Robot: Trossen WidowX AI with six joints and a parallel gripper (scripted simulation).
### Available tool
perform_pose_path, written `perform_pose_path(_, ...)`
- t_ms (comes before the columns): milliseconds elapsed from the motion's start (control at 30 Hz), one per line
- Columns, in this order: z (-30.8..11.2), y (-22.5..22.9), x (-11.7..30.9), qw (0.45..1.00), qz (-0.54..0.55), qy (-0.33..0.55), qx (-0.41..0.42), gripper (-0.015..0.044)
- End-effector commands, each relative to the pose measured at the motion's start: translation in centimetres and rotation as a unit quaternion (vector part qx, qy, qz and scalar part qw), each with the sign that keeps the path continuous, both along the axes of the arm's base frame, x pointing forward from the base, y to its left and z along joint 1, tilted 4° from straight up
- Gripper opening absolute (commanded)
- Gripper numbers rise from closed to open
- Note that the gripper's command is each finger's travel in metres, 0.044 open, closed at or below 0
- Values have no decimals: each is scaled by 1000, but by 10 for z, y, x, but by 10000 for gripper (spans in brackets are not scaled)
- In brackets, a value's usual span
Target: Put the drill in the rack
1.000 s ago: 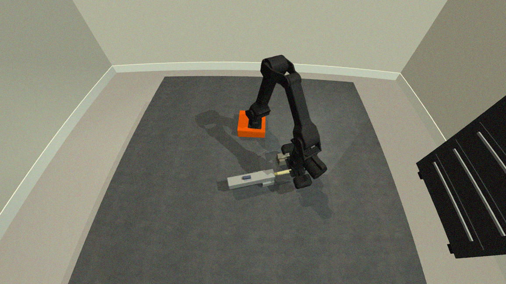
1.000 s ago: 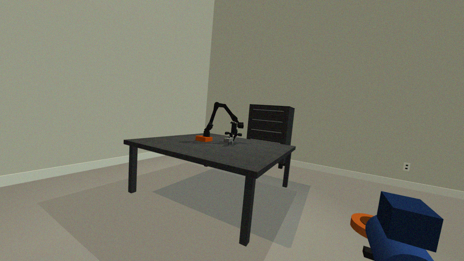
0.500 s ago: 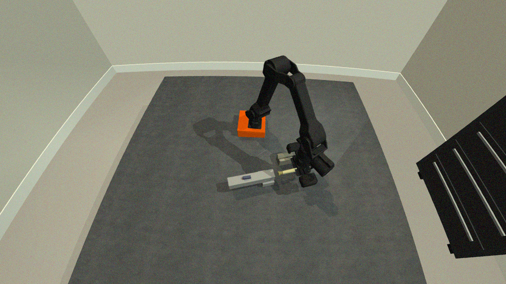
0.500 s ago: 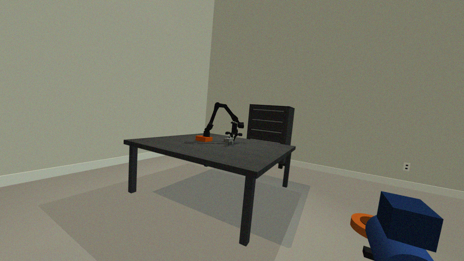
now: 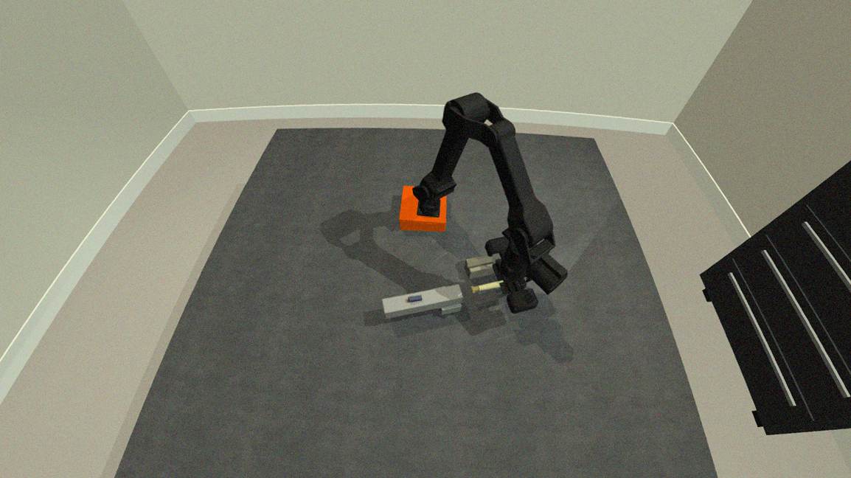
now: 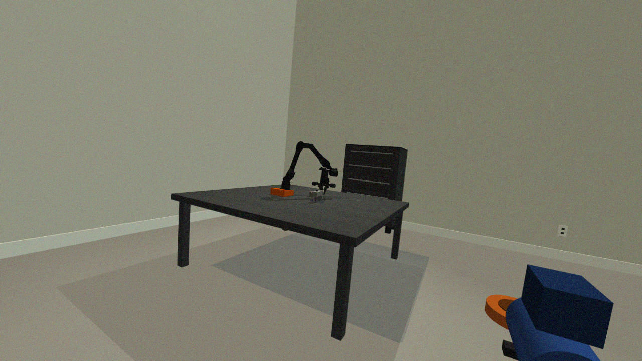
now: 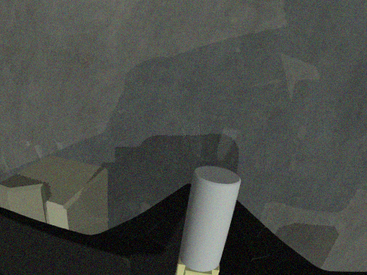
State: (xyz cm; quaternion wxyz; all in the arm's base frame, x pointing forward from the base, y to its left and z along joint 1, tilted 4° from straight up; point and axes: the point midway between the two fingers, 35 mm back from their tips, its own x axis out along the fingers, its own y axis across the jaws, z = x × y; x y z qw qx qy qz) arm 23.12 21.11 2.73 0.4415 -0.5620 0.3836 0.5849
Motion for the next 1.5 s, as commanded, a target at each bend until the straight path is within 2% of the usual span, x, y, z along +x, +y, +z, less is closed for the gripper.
perform_pose_path(0, 3, 0, 0, 1000, -2, -2, -1, 0)
perform_pose_path(1467, 27, -4, -4, 1000, -2, -2, -1, 0)
